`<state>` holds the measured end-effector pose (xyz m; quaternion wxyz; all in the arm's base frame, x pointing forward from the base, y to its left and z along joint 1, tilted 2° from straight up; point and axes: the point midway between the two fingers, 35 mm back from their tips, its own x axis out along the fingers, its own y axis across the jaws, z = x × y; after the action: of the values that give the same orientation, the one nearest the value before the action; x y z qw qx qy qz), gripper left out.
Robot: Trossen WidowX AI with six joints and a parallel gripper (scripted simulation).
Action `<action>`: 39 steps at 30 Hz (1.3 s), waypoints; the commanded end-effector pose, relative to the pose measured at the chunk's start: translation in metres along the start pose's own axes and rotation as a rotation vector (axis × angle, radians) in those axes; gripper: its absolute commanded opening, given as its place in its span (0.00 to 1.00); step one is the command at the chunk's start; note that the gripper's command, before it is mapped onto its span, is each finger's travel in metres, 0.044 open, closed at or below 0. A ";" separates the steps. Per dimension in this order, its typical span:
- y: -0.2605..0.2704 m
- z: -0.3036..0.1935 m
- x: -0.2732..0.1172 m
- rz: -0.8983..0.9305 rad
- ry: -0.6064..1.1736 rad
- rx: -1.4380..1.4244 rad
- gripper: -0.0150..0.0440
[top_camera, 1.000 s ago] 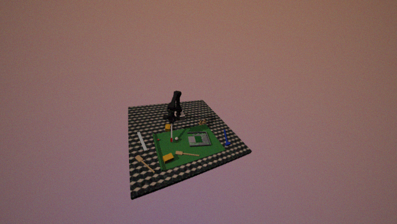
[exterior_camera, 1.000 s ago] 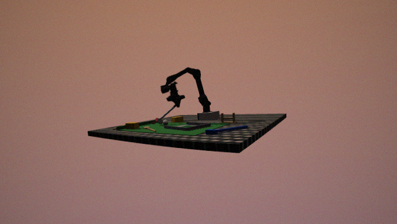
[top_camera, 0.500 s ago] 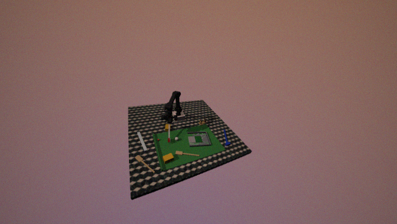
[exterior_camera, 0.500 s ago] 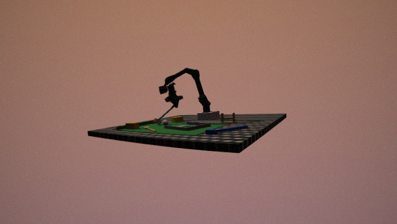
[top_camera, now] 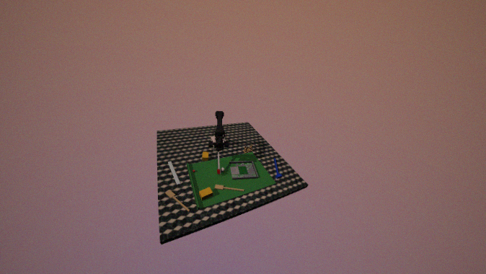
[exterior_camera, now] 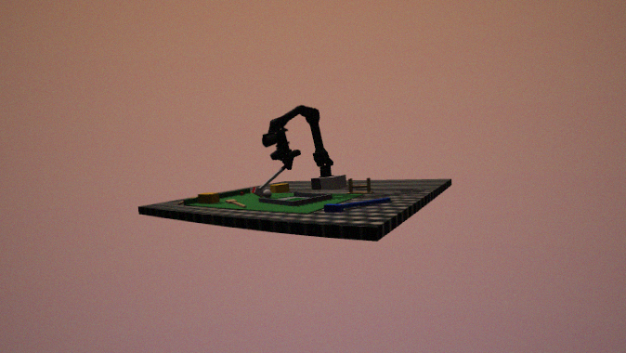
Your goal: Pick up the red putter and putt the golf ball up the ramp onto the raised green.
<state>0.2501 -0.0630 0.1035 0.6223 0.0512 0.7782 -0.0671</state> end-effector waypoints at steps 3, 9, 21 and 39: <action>0.028 -0.006 0.002 0.003 0.001 0.009 0.25; 0.028 -0.008 -0.010 0.003 -0.002 0.009 0.25; 0.028 -0.022 -0.056 0.004 -0.016 0.008 0.25; 0.027 -0.019 -0.049 0.000 -0.015 0.005 0.25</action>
<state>0.2465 -0.0329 0.1545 0.6265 0.0522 0.7746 -0.0694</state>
